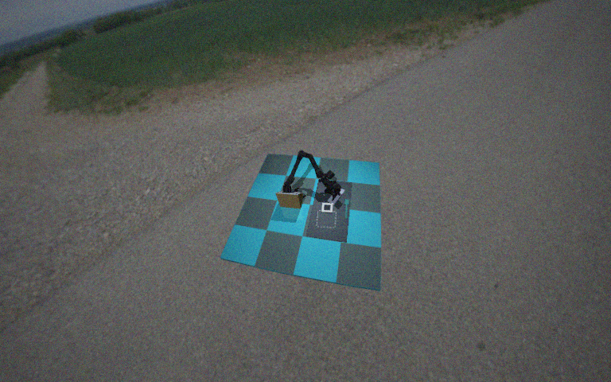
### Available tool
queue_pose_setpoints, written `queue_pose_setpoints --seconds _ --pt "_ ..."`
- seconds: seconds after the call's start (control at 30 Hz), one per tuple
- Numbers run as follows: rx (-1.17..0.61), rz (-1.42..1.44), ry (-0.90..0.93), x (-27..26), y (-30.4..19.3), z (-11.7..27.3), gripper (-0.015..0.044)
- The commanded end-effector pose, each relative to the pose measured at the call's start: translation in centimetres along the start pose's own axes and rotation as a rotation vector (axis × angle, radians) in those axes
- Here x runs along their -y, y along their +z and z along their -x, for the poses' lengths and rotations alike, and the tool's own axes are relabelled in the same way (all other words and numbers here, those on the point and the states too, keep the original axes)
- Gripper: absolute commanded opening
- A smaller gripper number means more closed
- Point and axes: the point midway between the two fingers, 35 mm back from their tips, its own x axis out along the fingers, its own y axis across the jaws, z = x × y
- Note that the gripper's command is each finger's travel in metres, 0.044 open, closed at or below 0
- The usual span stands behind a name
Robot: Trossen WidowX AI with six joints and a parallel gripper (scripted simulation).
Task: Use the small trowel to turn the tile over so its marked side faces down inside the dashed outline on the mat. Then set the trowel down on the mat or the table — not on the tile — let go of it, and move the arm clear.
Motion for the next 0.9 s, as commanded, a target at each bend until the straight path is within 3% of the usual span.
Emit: queue_pose_setpoints --seconds 0.0,0.1,0.87 --pt "0.003 -0.002 -0.006 0.11 0.11 -0.13 0.0221" --pt "0.003 -0.002 -0.006 0.11 0.11 -0.13 0.0142" --pt "0.002 -0.002 -0.006 0.56 0.13 0.20 0.0000"
